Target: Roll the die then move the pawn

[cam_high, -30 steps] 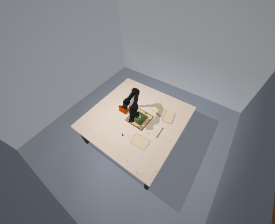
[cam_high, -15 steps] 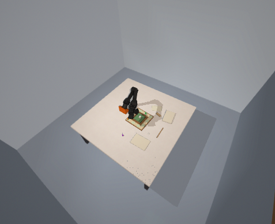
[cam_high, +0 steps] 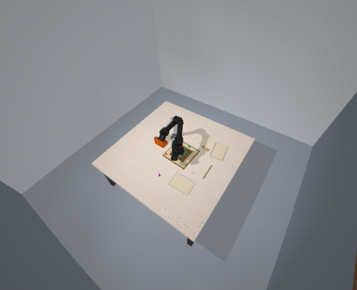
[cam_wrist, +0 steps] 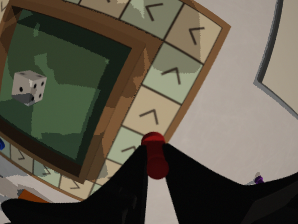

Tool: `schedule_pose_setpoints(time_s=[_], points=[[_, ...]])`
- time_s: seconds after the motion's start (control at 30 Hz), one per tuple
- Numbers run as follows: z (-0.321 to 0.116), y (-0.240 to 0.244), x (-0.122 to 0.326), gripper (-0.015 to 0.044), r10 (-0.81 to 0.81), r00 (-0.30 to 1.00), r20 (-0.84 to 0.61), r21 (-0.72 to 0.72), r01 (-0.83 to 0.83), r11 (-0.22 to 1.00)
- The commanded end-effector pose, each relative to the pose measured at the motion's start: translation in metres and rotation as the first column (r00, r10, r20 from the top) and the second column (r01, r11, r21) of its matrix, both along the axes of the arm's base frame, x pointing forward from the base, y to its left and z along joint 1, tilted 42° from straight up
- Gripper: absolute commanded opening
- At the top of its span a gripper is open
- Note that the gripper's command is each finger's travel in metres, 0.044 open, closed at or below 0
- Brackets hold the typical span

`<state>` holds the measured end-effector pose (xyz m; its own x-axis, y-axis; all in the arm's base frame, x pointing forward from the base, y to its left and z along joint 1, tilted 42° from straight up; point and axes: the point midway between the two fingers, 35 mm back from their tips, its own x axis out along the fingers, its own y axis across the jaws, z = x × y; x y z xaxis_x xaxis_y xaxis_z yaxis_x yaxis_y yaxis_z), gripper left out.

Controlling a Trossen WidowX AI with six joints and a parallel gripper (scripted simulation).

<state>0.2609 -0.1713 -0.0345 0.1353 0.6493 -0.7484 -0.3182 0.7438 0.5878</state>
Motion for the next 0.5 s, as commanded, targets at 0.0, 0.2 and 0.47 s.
schedule_pose_setpoints(time_s=[0.0, 0.2, 0.47], points=[[-0.007, 0.003, 0.003, 0.0, -0.011, 1.0, 0.002, 0.0, 0.011, 1.0], [-0.026, 0.02, 0.007, 0.0, -0.011, 1.0, 0.003, 0.001, 0.011, 1.0], [-0.03, 0.024, 0.008, 0.0, -0.011, 1.0, 0.003, 0.001, 0.011, 1.0]])
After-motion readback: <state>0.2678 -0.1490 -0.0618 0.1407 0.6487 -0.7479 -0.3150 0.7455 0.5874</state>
